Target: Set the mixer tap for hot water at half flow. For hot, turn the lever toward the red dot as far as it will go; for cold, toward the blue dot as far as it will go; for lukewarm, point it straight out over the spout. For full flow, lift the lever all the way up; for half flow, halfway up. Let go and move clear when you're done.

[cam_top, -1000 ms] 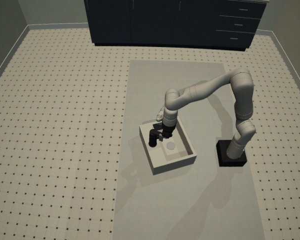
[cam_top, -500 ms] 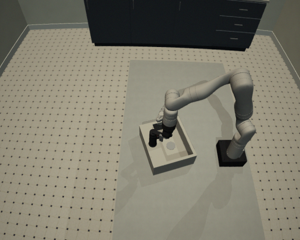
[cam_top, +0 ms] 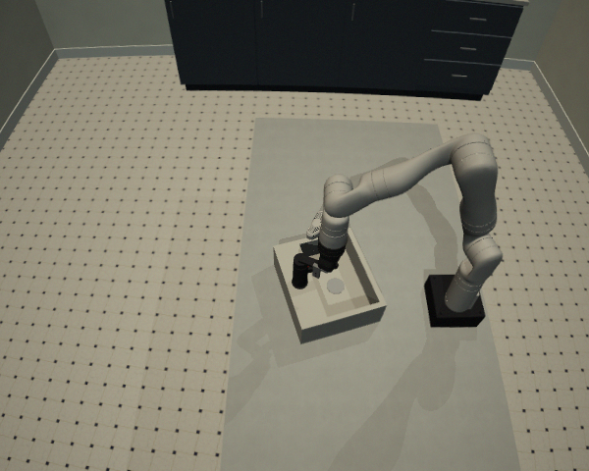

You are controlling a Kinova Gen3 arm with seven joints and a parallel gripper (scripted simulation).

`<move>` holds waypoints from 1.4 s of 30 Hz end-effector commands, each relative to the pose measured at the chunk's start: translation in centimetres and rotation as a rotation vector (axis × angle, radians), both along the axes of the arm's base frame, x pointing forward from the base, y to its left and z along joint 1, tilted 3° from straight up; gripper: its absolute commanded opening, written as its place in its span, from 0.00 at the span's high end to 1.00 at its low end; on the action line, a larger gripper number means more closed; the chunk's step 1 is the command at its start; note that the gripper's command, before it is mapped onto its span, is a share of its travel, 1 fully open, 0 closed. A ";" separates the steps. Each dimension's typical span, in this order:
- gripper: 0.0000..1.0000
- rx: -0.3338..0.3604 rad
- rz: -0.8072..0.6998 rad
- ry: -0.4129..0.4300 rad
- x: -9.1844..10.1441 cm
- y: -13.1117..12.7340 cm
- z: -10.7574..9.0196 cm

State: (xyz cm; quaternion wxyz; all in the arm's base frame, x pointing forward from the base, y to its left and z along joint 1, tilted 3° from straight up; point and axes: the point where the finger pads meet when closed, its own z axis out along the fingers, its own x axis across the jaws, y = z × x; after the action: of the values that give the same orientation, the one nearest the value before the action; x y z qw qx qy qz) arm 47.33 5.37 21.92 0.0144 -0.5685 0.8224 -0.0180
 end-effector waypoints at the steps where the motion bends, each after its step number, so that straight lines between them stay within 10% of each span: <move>1: 0.00 0.003 0.005 0.000 0.0 0.1 -0.2; 16: 0.00 0.003 0.005 0.000 0.0 0.1 -0.2; 17: 1.00 0.003 0.005 0.000 0.0 0.1 -0.2; 42: 1.00 0.003 0.005 0.000 0.0 0.1 -0.2</move>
State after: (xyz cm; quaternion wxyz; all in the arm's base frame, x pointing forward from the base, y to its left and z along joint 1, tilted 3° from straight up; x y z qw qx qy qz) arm 47.29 5.31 21.90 0.0140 -0.5679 0.8228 -0.0177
